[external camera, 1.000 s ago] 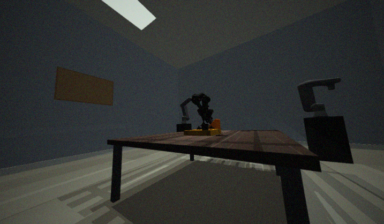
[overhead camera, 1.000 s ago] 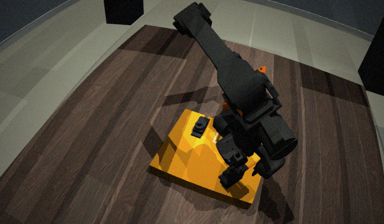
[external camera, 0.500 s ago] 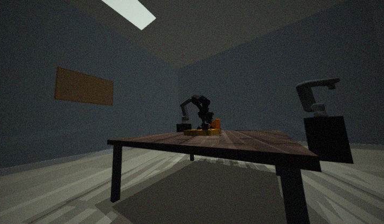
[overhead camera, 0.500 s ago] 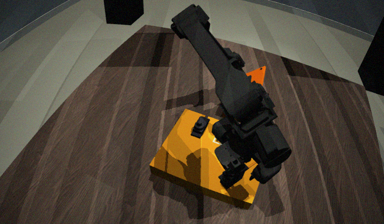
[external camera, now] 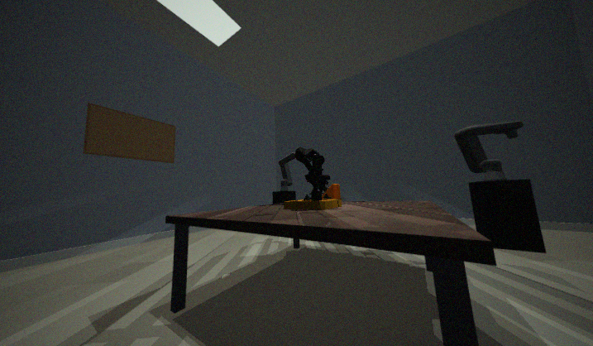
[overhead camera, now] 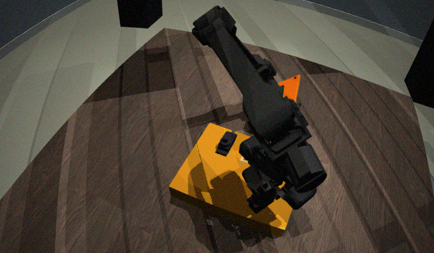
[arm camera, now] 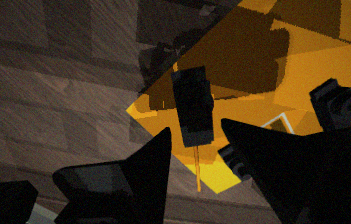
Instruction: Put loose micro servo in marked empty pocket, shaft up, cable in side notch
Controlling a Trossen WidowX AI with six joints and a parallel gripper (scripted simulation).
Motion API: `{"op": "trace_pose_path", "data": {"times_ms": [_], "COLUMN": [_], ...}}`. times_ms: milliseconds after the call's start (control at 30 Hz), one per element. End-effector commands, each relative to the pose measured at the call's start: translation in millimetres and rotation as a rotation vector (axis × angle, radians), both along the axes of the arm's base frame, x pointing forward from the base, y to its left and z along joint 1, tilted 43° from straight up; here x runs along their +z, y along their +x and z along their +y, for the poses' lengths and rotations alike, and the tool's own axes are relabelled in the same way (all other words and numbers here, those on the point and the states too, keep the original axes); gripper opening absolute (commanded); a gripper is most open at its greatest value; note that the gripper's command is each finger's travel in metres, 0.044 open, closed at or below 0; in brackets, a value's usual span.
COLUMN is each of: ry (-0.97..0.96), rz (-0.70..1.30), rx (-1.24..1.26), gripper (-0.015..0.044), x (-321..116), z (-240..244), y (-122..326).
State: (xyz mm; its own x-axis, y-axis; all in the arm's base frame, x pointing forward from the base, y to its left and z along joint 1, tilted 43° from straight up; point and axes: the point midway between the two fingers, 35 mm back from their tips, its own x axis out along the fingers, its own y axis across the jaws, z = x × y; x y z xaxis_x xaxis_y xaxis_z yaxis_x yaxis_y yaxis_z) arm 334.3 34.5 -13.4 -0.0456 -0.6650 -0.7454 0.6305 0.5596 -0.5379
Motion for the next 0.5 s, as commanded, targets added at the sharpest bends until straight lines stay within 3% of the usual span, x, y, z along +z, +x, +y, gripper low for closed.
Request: {"op": "trace_pose_path", "data": {"times_ms": [0,233,333,467], "ry": [-0.003,-0.003,-0.003,-0.002], "rz": [0.004,0.004,0.004,0.004], "rx": [0.007,0.007,0.007,0.007], "gripper": [0.0151,0.0085,0.0006,0.0], "x": [0,0,4,20], "z": [-1,-1,3,15], "y": [0,0,0,-2]}}
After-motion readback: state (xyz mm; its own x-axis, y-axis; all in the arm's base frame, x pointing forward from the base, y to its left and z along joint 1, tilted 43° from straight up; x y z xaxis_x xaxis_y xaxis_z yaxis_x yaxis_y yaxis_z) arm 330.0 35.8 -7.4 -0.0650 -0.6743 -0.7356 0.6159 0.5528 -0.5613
